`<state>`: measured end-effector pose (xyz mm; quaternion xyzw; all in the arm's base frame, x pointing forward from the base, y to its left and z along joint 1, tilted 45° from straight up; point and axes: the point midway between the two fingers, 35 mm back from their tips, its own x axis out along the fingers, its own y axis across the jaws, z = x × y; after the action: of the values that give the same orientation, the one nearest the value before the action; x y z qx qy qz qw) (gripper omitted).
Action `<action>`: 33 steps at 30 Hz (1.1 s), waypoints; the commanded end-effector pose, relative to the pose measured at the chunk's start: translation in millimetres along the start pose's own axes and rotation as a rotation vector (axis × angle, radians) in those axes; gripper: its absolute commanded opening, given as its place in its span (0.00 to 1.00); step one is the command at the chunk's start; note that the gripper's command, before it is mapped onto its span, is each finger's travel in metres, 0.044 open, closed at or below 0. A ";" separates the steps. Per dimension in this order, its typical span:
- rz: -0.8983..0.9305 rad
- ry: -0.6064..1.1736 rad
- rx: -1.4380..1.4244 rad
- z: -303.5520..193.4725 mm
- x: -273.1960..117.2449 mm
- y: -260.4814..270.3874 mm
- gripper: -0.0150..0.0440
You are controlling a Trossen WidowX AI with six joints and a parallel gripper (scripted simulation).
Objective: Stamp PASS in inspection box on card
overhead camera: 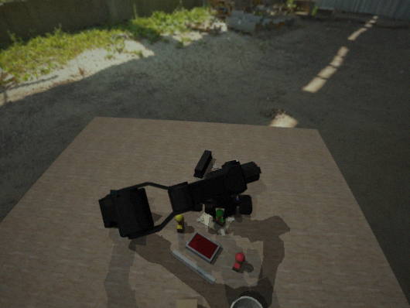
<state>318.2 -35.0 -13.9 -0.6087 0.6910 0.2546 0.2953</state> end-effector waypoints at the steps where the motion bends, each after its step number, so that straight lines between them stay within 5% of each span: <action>1: 0.000 0.000 0.004 -0.1 -2.0 -0.2 0.25; 33: 0.000 -0.003 0.003 0.9 -42.3 -1.7 0.25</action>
<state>322.7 -8.9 12.3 -0.6090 0.6910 0.2552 0.2942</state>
